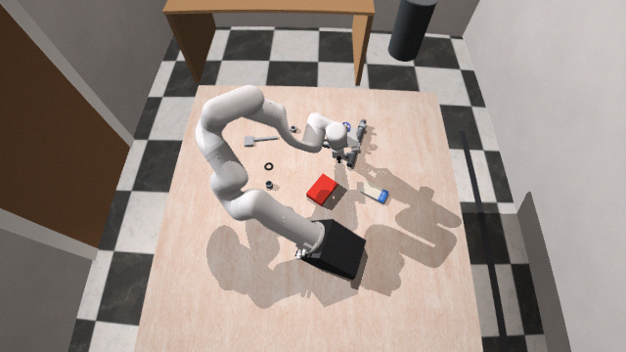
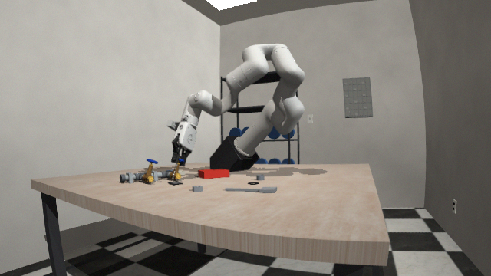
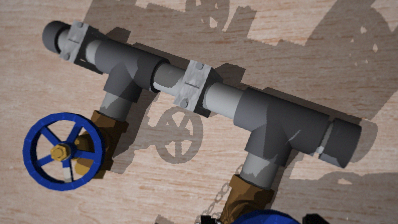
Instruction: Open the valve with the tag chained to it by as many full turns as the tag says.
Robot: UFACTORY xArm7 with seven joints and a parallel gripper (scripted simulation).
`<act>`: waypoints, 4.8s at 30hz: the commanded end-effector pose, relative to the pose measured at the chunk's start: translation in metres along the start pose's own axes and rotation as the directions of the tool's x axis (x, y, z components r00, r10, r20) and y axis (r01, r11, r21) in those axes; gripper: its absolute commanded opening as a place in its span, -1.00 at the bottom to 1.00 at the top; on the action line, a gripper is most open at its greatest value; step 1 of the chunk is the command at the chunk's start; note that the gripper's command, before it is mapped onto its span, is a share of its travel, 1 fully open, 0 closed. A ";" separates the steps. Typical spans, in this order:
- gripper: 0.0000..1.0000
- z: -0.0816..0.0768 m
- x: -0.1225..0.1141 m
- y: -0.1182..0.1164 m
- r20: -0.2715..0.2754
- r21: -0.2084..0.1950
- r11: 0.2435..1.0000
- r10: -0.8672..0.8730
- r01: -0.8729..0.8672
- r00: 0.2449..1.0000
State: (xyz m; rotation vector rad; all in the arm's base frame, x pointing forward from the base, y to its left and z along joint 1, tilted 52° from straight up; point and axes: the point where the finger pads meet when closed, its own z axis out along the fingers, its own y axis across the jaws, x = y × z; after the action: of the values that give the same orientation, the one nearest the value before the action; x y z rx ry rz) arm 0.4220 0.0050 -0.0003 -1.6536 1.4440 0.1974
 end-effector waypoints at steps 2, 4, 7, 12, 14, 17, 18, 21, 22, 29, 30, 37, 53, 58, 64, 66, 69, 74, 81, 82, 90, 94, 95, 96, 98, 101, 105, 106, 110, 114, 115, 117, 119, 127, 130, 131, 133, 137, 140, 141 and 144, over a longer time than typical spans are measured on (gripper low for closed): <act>-1.00 -0.001 0.001 -0.001 -0.004 0.002 1.000 -0.022 0.022 1.000; -1.00 -0.001 0.001 -0.001 -0.004 0.002 0.999 -0.032 0.032 0.999; -1.00 -0.001 0.001 -0.001 -0.004 0.002 0.998 -0.058 0.058 0.998; -1.00 -0.001 0.001 -0.001 -0.004 0.002 0.987 -0.163 0.163 0.987; -1.00 -0.001 0.001 -0.001 -0.004 0.002 0.975 -0.223 0.223 0.975; -1.00 -0.001 0.001 -0.001 -0.004 0.001 0.944 -0.329 0.329 0.944; -1.00 -0.001 0.001 -0.001 -0.004 0.001 0.930 -0.368 0.368 0.930; -1.00 -0.001 0.001 -0.001 -0.004 0.001 0.893 -0.451 0.451 0.893; -1.00 -0.001 0.001 -0.001 -0.004 0.001 0.893 -0.451 0.451 0.893; -1.00 -0.001 0.001 -0.001 -0.004 -0.001 0.666 -0.746 0.746 0.666; -1.00 -0.001 0.001 -0.001 -0.003 -0.002 0.632 -0.775 0.775 0.632; -1.00 -0.001 0.001 -0.001 0.005 -0.008 0.342 -0.940 0.940 0.342; -1.00 -0.001 0.001 -0.001 0.024 -0.003 -0.375 -0.927 0.927 -0.375; -1.00 -0.001 0.001 -0.001 0.024 0.002 -0.574 -0.819 0.819 -0.574; -1.00 -0.001 0.001 -0.001 0.024 0.008 -0.768 -0.640 0.640 -0.768; -1.00 -0.001 0.001 -0.001 0.022 0.009 -0.825 -0.565 0.565 -0.825; -1.00 -0.001 0.001 -0.001 0.017 0.009 -0.897 -0.443 0.443 -0.897; -1.00 -0.001 0.001 -0.001 0.003 -0.003 -0.972 -0.234 0.234 -0.972; -1.00 -0.001 0.001 -0.001 0.003 -0.003 -0.984 -0.179 0.179 -0.984; -1.00 -0.001 0.001 -0.001 0.003 -0.003 -0.984 -0.177 0.177 -0.984; 1.00 -0.001 0.001 -0.001 0.003 -0.003 -0.984 -0.176 0.176 -0.984; 1.00 -0.001 0.001 -0.001 0.003 -0.003 -0.984 -0.176 0.176 -0.984; 1.00 -0.001 0.001 -0.001 0.003 -0.003 -0.984 -0.176 0.176 -0.984; 1.00 -0.001 0.001 -0.001 0.003 -0.003 -0.984 -0.176 0.176 -0.984; 1.00 -0.001 0.001 -0.001 0.003 -0.003 -0.984 -0.176 0.176 -0.984; 1.00 -0.001 0.001 -0.001 0.003 -0.003 -0.984 -0.176 0.176 -0.984; 1.00 -0.001 0.001 -0.001 0.003 -0.003 -0.984 -0.176 0.176 -0.984; 1.00 -0.001 0.001 -0.001 0.003 -0.003 -0.984 -0.176 0.176 -0.984; 1.00 -0.001 0.001 -0.001 0.003 -0.003 -0.984 -0.176 0.176 -0.984; 1.00 -0.001 0.001 -0.001 0.003 -0.003 -0.983 -0.182 0.182 -0.983; 1.00 -0.001 0.001 -0.001 0.003 -0.003 -0.982 -0.187 0.187 -0.982; 1.00 -0.001 0.001 -0.001 0.003 -0.003 -0.979 -0.205 0.205 -0.979; 1.00 -0.001 0.001 -0.001 0.003 -0.003 -0.972 -0.235 0.235 -0.972; 1.00 -0.001 0.001 -0.001 0.002 -0.004 -0.914 -0.405 0.405 -0.914; 1.00 -0.001 0.001 -0.001 0.002 -0.004 -0.848 -0.530 0.530 -0.848; 1.00 -0.001 0.001 -0.001 0.002 -0.004 -0.817 -0.576 0.576 -0.817; 1.00 -0.001 0.001 -0.001 0.001 -0.004 -0.742 -0.670 0.670 -0.742; 1.00 -0.001 0.001 -0.001 -0.003 -0.008 -0.604 -0.797 0.797 -0.604; 1.00 -0.001 0.001 -0.001 -0.006 -0.010 -0.524 -0.852 0.852 -0.524; 1.00 -0.001 0.001 -0.001 -0.006 -0.010 -0.524 -0.852 0.852 -0.524; 1.00 -0.001 0.001 -0.001 -0.011 -0.011 -0.330 -0.944 0.944 -0.330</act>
State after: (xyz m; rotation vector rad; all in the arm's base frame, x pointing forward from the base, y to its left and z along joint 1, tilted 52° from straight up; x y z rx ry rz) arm 0.4218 0.0052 -0.0004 -2.2271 -0.8083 -0.9966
